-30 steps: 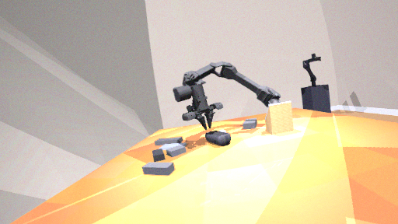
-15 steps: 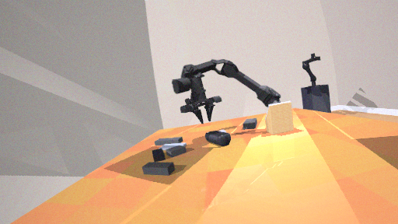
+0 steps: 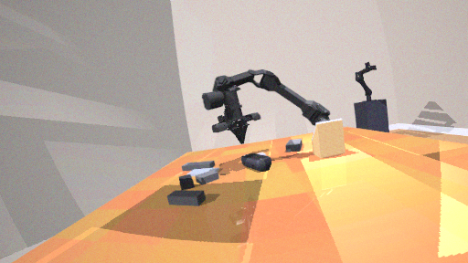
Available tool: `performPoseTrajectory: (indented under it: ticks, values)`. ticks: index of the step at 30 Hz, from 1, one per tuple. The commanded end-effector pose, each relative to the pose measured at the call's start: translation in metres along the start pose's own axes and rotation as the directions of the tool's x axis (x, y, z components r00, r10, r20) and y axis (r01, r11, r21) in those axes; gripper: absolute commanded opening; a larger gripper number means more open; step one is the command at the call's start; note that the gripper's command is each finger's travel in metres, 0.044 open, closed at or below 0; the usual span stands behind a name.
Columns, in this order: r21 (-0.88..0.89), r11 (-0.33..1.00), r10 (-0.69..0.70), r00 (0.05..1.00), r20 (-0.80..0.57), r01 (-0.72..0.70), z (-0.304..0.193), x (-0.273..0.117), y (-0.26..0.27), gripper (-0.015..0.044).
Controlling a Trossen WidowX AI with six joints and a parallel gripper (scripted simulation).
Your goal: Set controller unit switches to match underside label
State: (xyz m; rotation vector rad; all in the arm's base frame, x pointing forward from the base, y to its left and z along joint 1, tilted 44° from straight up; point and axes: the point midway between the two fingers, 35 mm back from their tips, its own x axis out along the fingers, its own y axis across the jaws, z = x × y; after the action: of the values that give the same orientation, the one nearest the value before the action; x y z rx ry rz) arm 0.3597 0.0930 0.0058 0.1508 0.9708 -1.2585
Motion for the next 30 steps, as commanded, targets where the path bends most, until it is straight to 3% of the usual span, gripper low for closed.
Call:
performPoseTrajectory:
  ticks: [1, 18, 20, 26, 30]
  values:
    - [0.002, 1.0, -0.005, 1.0, -0.003, 0.005, 0.0, 0.001, 0.0, 0.0]
    - [0.0, 1.0, 0.0, 1.0, 0.0, 0.0, 0.0, 0.0, 0.0, 0.044]
    - [0.0, 1.0, 0.0, 1.0, 0.0, 0.0, 0.0, 0.0, 0.0, 0.044]
    - [-0.113, 0.99, 0.084, 0.996, 0.011, -0.082, -0.001, -0.074, -0.011, 0.0282]
    - [-0.118, 0.989, 0.088, 0.996, 0.011, -0.086, -0.001, -0.077, -0.012, 0.0177]
